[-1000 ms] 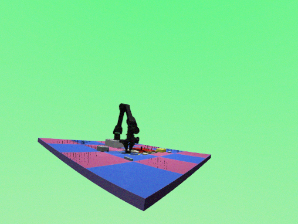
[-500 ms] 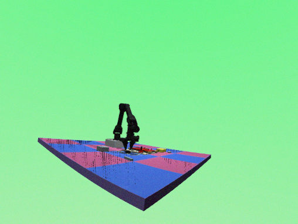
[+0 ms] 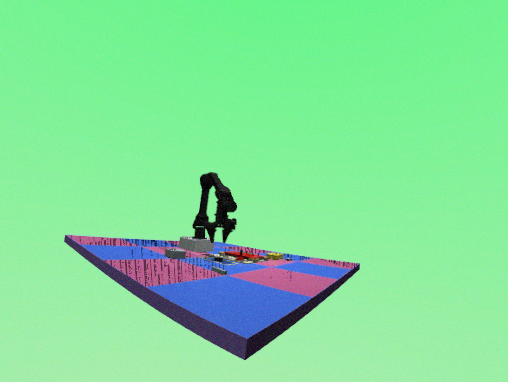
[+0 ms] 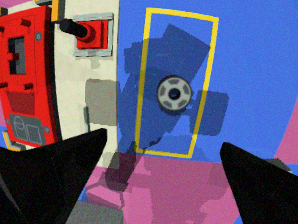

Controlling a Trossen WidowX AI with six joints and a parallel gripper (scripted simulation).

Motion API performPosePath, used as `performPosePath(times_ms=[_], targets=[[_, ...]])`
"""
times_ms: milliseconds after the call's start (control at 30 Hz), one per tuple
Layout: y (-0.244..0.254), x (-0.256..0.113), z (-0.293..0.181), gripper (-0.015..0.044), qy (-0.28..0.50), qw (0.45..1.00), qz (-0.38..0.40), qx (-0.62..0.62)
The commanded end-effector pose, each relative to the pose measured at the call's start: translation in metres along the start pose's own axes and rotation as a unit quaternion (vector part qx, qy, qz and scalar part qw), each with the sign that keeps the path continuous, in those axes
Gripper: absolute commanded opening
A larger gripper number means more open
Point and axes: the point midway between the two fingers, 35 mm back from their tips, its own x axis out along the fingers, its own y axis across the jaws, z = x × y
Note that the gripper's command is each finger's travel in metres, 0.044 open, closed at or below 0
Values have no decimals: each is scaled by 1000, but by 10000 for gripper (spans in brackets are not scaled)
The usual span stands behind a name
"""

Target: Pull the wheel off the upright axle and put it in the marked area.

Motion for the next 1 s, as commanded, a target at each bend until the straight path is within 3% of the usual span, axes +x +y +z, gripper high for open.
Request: performPosePath(times_ms=[0,200,967], targets=[[12,-14,-25,440,3,1000,1,2],[26,-29,-57,440,5,1000,3,3],[27,-30,-58,440,5,1000,3,3]])
